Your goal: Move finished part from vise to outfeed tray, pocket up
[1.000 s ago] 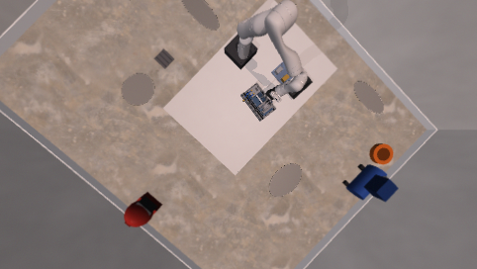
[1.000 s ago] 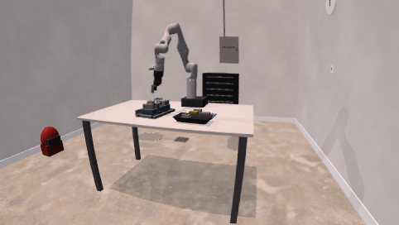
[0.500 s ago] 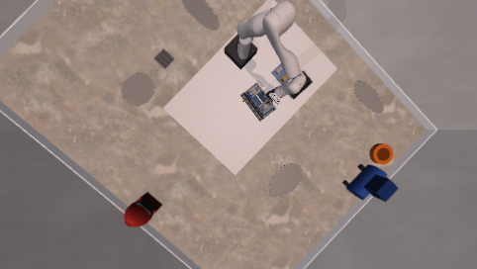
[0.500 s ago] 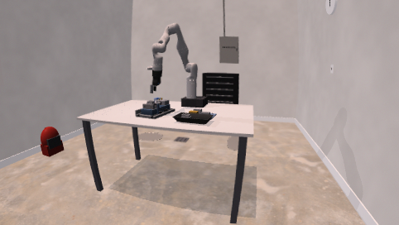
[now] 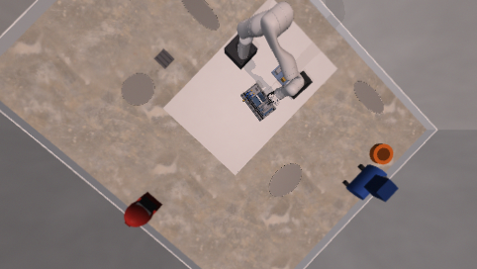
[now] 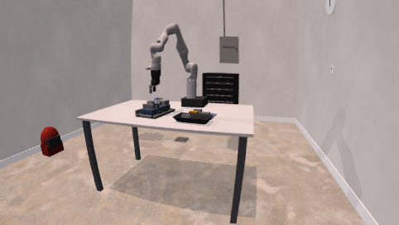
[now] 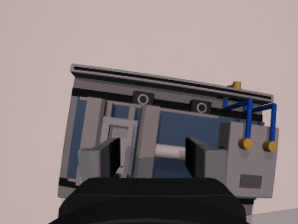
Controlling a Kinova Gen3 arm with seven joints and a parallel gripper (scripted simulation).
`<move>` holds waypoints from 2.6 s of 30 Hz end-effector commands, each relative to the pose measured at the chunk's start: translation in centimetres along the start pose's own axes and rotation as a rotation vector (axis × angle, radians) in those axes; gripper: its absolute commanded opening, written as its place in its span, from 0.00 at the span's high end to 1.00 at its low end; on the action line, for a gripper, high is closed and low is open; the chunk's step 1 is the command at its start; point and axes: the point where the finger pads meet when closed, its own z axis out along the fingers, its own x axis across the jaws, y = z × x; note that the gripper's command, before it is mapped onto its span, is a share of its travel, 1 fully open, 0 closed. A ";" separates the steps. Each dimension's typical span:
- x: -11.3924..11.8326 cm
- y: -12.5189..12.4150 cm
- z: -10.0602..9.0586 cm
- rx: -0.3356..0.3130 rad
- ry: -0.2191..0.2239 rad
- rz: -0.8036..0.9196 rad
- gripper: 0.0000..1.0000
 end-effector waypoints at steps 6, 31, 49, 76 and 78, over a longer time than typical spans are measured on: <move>-0.6 -0.1 -0.2 -0.024 -0.023 0.030 0.00; -2.0 -0.3 -0.4 -0.077 -0.072 0.092 0.00; -2.8 -0.4 -0.7 -0.109 -0.103 0.131 0.00; -2.9 -0.5 -0.7 -0.110 -0.104 0.132 1.00; -2.9 -0.5 -0.7 -0.110 -0.104 0.132 1.00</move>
